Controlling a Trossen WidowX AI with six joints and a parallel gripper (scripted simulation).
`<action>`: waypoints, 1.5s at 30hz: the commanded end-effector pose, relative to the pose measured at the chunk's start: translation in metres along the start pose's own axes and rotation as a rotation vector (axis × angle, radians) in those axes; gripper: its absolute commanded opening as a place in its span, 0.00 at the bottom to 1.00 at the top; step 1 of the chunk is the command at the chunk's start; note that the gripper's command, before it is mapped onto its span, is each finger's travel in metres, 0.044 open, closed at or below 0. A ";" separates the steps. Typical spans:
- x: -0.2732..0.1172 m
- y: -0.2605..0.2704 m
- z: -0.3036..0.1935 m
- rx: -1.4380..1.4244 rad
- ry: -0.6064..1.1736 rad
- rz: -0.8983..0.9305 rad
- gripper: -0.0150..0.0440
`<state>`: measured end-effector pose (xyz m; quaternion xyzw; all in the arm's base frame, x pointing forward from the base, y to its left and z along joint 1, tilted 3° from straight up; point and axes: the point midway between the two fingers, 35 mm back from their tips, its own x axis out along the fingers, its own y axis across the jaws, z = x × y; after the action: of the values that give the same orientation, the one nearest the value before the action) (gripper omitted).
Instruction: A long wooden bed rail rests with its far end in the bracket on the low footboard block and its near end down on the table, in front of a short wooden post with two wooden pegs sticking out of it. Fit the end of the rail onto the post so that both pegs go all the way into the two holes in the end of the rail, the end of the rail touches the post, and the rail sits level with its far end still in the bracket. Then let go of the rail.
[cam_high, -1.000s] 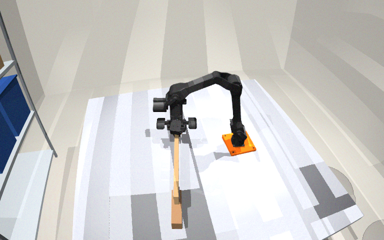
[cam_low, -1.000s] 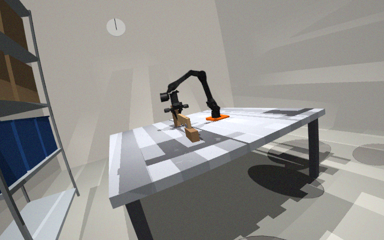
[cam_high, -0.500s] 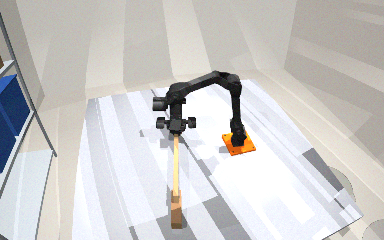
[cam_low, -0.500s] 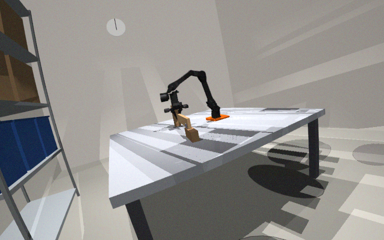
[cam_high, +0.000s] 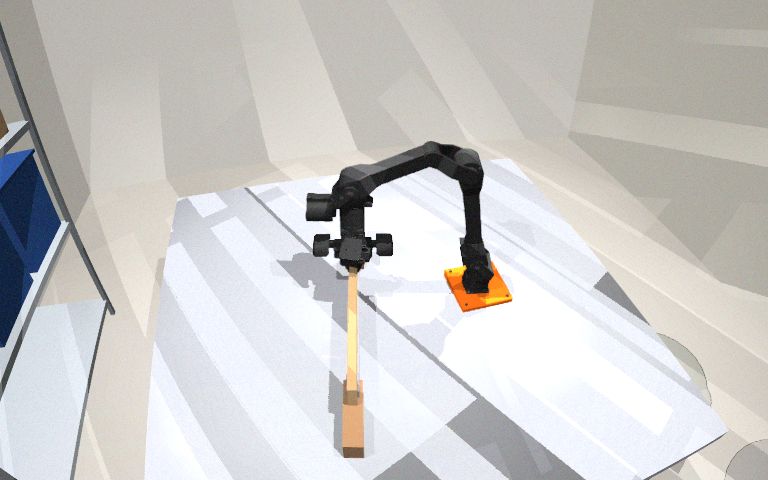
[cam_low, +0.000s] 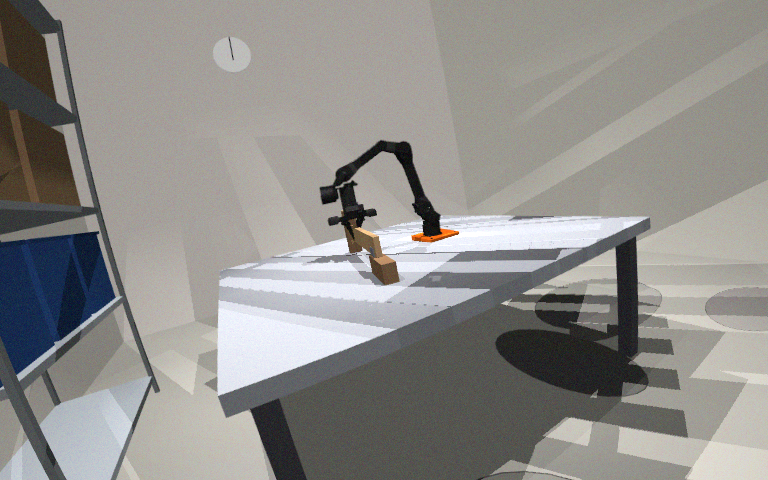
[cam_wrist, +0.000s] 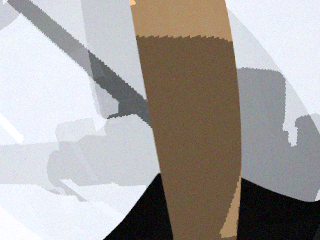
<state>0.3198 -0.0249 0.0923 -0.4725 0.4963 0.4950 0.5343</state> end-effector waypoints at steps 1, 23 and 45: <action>-0.001 -0.001 -0.003 0.000 0.003 -0.004 0.25; -0.002 0.000 -0.010 0.000 0.003 -0.004 0.25; -0.001 0.001 -0.017 0.000 0.004 -0.004 0.25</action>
<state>0.3184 -0.0386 0.0923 -0.4734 0.4961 0.4940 0.5346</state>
